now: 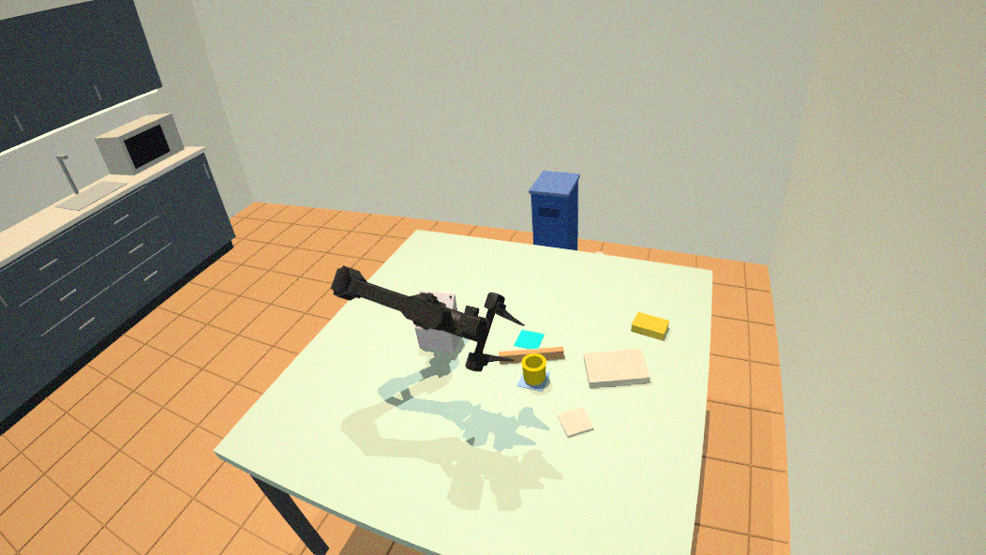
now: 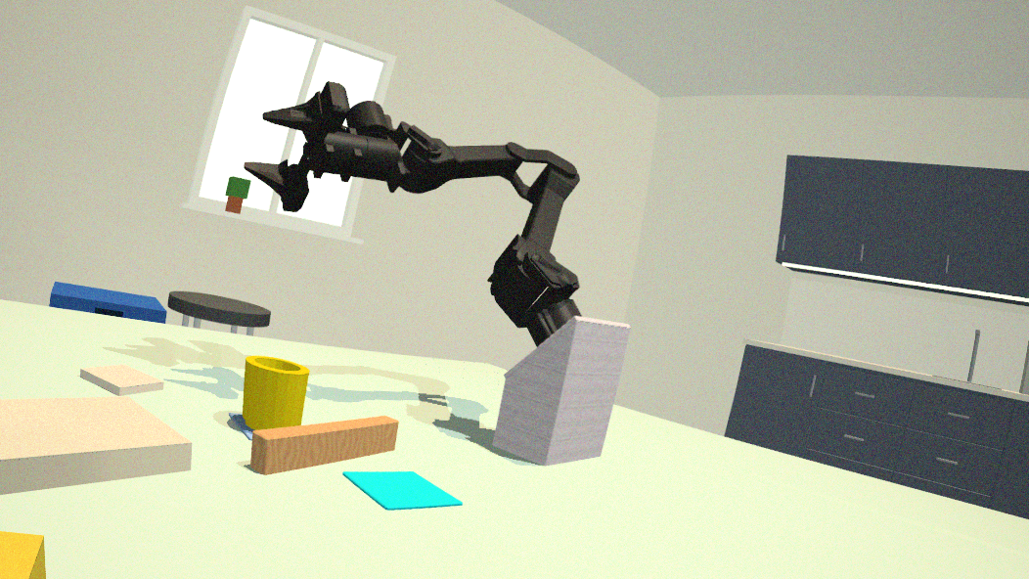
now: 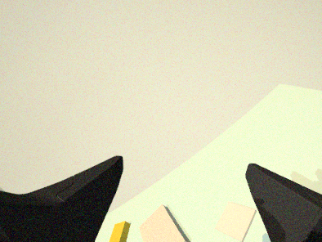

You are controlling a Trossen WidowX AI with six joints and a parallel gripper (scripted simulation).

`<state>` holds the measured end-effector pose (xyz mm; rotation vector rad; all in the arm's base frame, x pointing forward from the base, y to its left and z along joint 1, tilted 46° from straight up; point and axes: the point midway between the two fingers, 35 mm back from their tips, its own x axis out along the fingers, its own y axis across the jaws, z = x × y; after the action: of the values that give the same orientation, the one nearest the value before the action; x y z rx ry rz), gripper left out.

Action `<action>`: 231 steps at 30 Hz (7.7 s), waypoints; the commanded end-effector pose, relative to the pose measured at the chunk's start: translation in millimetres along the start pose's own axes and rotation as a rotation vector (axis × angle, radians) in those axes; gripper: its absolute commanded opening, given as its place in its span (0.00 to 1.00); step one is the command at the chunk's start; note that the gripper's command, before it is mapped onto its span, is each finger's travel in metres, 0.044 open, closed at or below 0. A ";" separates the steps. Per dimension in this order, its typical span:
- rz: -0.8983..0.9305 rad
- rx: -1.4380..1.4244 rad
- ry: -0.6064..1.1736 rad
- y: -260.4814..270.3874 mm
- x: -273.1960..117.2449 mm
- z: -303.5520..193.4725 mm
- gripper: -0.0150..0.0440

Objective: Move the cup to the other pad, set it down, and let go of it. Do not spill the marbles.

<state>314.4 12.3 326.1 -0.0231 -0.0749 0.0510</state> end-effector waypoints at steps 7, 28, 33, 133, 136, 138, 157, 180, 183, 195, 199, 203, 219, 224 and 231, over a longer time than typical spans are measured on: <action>-0.114 0.310 0.309 6.4 27.3 -71.5 0.62; -1.366 0.614 0.639 -3.2 -16.2 -251.2 0.54; -1.366 0.614 0.639 -3.2 -16.2 -251.2 0.54; -1.366 0.616 0.640 -7.3 -15.8 -259.2 0.25; -1.366 0.614 0.639 -1.5 -17.8 -254.0 0.25; -1.366 0.614 0.639 -0.3 -18.4 -253.6 0.25; -1.364 0.607 0.643 -2.2 -18.9 -256.9 0.25; -1.366 0.615 0.642 38.8 -44.0 -293.5 0.25; -1.366 0.615 0.643 44.5 -47.6 -298.7 0.25; -1.366 0.616 0.644 67.1 -62.8 -319.8 0.25; -1.366 0.617 0.645 74.5 -68.2 -326.9 0.25; -1.365 0.617 0.645 81.7 -73.8 -334.1 0.25; -1.366 0.618 0.646 105.3 -94.4 -359.1 0.25; -1.365 0.618 0.646 101.7 -93.6 -362.7 0.25; -1.365 0.618 0.646 94.2 -92.0 -371.2 0.25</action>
<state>246.3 99.0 -48.5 0.6387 0.5800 -1.2948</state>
